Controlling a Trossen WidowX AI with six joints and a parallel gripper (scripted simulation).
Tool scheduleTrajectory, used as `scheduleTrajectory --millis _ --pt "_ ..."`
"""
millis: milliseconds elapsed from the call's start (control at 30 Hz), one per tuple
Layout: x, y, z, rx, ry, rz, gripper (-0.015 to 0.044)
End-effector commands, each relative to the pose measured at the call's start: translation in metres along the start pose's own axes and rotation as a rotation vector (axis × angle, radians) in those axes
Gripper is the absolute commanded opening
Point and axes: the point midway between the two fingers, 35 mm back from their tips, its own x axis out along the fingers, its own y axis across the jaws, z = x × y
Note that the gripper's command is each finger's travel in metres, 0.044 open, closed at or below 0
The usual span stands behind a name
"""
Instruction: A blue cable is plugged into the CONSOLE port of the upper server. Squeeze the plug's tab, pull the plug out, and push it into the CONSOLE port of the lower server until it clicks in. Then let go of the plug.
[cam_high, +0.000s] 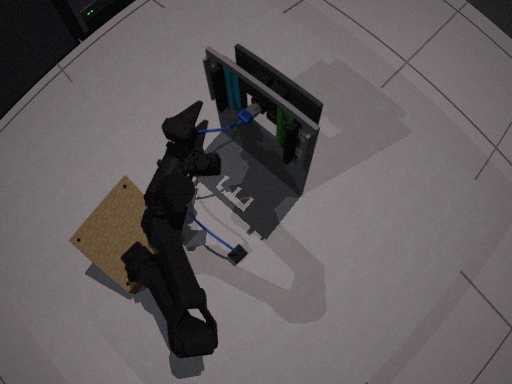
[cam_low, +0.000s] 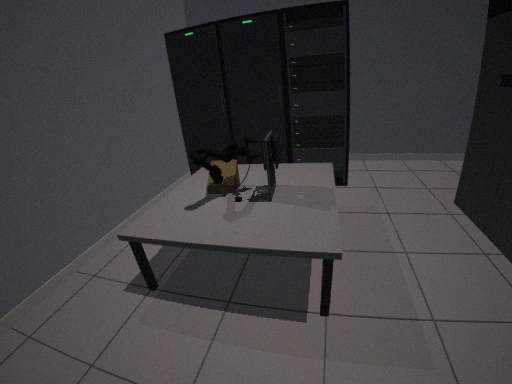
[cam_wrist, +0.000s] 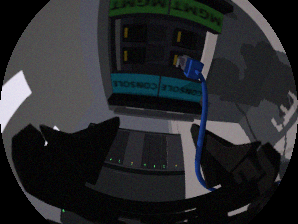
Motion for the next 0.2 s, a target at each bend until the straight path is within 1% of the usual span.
scheduleTrajectory --millis 0,167 --pt "0.0001 -0.0003 -0.0007 -0.002 0.004 0.001 0.0440" --pt "0.0001 -0.0003 -0.0007 -0.002 0.004 0.001 0.0440"
